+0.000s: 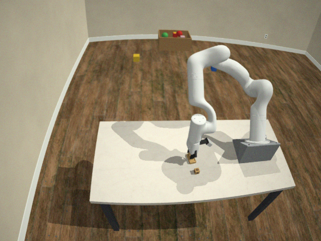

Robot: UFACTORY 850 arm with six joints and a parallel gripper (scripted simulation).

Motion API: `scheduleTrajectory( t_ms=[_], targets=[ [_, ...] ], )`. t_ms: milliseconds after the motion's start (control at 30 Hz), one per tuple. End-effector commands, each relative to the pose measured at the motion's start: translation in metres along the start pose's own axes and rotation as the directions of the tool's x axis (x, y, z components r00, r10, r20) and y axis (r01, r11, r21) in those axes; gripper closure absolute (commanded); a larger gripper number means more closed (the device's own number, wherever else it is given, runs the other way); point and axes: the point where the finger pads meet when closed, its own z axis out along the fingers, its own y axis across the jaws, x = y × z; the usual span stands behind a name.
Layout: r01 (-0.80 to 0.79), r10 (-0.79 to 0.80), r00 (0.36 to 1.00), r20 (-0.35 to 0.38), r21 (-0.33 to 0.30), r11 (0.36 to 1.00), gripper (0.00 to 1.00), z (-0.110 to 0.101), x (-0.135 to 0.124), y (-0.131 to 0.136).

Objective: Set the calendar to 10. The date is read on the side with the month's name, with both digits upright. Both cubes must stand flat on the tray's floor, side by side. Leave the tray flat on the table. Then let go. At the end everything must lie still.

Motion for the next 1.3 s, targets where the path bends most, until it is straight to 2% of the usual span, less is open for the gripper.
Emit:
scheduleTrajectory(
  t_ms=[0, 300, 467, 800, 1167, 1200, 1267],
  targets=[
    [0.000, 0.000, 1.000, 0.001, 0.000, 1.000, 0.53, -0.001, -0.001, 0.000],
    [0.000, 0.000, 1.000, 0.001, 0.000, 1.000, 0.53, -0.006, -0.001, 0.000],
    [0.000, 0.000, 1.000, 0.001, 0.000, 1.000, 0.53, -0.024, -0.001, 0.000],
    [0.000, 0.000, 1.000, 0.001, 0.000, 1.000, 0.53, -0.076, -0.001, 0.000],
    [0.000, 0.000, 1.000, 0.001, 0.000, 1.000, 0.53, -0.091, -0.001, 0.000],
    [0.000, 0.000, 1.000, 0.001, 0.000, 1.000, 0.00, -0.091, -0.001, 0.000],
    [0.000, 0.000, 1.000, 0.001, 0.000, 1.000, 0.00, -0.091, -0.001, 0.000]
  ],
)
